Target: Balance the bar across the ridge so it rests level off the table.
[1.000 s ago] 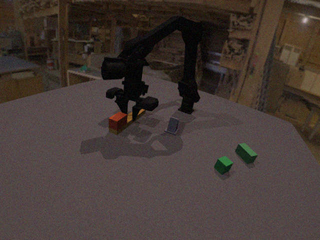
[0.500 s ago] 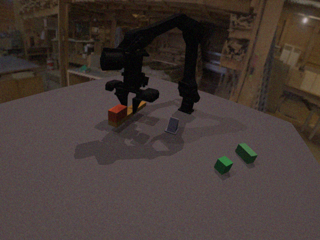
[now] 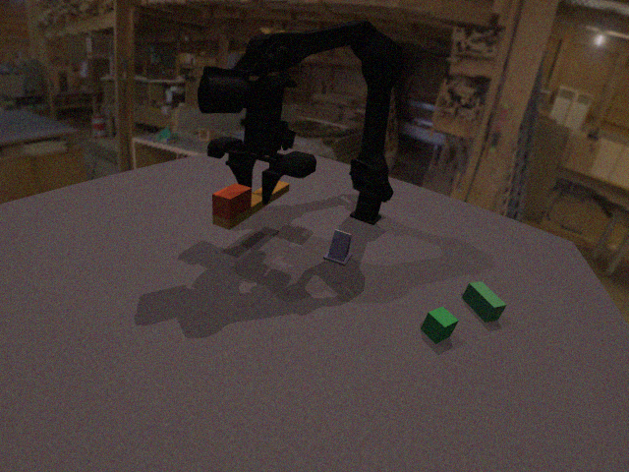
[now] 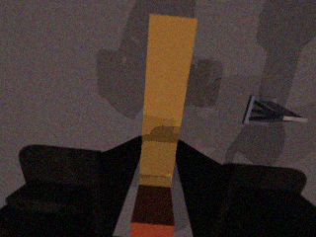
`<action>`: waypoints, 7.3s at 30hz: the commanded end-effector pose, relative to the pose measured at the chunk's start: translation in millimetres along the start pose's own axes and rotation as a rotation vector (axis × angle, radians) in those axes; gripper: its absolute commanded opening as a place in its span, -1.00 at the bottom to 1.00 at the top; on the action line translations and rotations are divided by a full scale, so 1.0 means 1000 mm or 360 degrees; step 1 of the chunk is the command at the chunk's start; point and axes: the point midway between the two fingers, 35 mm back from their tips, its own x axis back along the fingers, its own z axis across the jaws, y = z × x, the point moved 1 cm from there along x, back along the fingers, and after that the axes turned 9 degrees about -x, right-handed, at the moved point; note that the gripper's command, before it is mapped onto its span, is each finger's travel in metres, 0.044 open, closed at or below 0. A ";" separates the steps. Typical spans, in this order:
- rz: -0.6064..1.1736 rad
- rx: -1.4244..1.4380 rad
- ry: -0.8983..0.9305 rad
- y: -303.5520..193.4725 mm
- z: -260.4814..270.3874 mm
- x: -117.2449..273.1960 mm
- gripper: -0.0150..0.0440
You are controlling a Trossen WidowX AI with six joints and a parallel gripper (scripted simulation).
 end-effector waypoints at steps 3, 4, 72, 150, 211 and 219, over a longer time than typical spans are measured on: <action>0.0026 -0.0006 0.0007 0.000 0.000 0.019 -0.49; 0.0027 -0.0007 0.0007 0.000 -0.001 0.021 -0.49; 0.0016 -0.0008 -0.0017 0.086 -0.148 0.010 -0.49; 0.0016 -0.0011 -0.0015 0.087 -0.149 -0.016 -0.49; 0.0016 -0.0011 -0.0015 0.088 -0.149 -0.021 -0.49; 0.0016 -0.0011 -0.0015 0.088 -0.149 -0.021 -0.49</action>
